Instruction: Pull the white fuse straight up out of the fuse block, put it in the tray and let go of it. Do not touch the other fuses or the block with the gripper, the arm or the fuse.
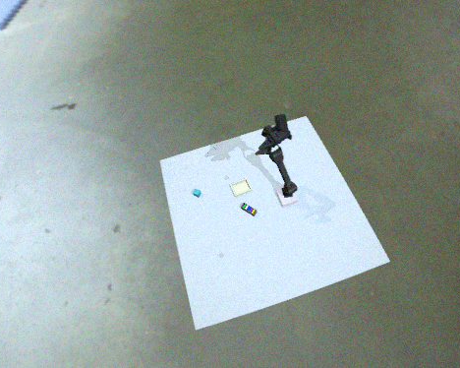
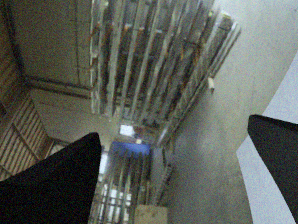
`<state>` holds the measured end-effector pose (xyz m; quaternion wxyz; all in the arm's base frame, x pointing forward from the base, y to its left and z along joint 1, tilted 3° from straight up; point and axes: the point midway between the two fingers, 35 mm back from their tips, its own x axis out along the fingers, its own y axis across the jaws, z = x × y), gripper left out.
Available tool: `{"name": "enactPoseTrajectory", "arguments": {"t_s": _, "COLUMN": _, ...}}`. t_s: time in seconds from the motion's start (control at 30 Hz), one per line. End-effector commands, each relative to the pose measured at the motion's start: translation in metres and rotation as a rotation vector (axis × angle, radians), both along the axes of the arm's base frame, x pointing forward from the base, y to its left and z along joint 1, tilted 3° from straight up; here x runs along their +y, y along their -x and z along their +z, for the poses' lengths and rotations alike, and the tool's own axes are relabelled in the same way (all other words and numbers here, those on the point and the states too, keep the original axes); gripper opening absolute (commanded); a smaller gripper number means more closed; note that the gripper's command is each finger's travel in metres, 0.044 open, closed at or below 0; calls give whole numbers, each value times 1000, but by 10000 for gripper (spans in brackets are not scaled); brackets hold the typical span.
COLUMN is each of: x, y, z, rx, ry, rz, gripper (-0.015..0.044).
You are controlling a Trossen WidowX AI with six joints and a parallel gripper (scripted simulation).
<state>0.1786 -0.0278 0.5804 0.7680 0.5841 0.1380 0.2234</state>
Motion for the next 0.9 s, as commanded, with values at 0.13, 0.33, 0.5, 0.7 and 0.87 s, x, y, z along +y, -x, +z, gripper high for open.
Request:
{"name": "enactPoseTrajectory", "arguments": {"t_s": 0.13, "x": 23, "y": 19, "z": 4, "rx": -39, "ry": 22, "rz": -11, "gripper": 269}}
{"name": "enactPoseTrajectory", "arguments": {"t_s": 0.33, "x": 82, "y": 44, "z": -2, "rx": -76, "ry": 83, "rz": -29, "gripper": 111}}
{"name": "enactPoseTrajectory", "arguments": {"t_s": 0.5, "x": 140, "y": 44, "z": -26, "rx": -29, "ry": 125, "rz": -64, "gripper": 69}}
{"name": "enactPoseTrajectory", "arguments": {"t_s": 0.7, "x": 196, "y": 14, "z": -74, "rx": 87, "ry": 184, "rz": -112, "gripper": 69}}
{"name": "enactPoseTrajectory", "arguments": {"t_s": 0.87, "x": 223, "y": -22, "z": -122, "rx": 218, "ry": 221, "rz": -158, "gripper": 69}}
